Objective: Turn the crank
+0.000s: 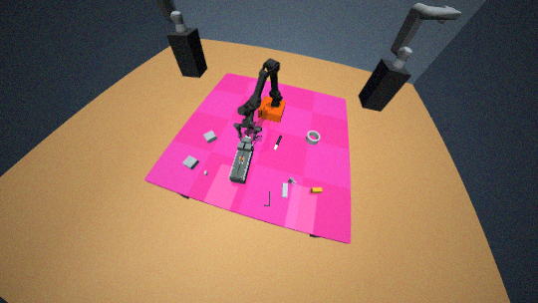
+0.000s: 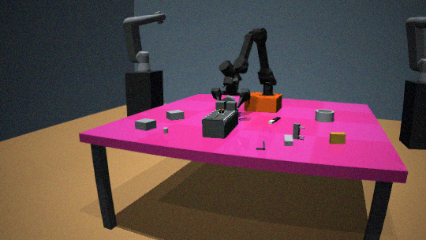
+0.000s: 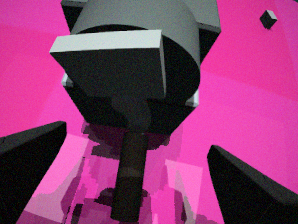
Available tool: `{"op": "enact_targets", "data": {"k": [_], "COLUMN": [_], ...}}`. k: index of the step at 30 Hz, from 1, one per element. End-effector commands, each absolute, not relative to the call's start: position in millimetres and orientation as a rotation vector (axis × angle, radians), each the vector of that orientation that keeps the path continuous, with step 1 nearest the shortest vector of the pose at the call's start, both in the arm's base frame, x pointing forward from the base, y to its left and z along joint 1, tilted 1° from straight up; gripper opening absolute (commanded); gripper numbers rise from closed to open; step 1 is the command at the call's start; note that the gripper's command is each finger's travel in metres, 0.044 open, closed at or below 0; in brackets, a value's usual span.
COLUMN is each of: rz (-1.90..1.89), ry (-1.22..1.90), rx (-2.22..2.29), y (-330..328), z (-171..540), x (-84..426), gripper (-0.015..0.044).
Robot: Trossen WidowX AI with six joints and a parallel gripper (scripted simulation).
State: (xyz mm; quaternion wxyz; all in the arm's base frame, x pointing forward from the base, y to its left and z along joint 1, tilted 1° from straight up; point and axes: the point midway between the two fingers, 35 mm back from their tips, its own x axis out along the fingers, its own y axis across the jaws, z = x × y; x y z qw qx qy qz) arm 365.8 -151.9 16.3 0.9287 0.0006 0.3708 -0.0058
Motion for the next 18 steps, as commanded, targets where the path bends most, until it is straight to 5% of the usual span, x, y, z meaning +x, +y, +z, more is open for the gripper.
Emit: {"op": "enact_targets", "data": {"k": [1, 18], "rz": [-0.007, -0.007], "ry": [0.762, 0.763], "rx": [-0.002, -0.002], "y": [-151, -150], "z": [9, -15], "x": [365, 363], "gripper": [0.044, 0.0414]}}
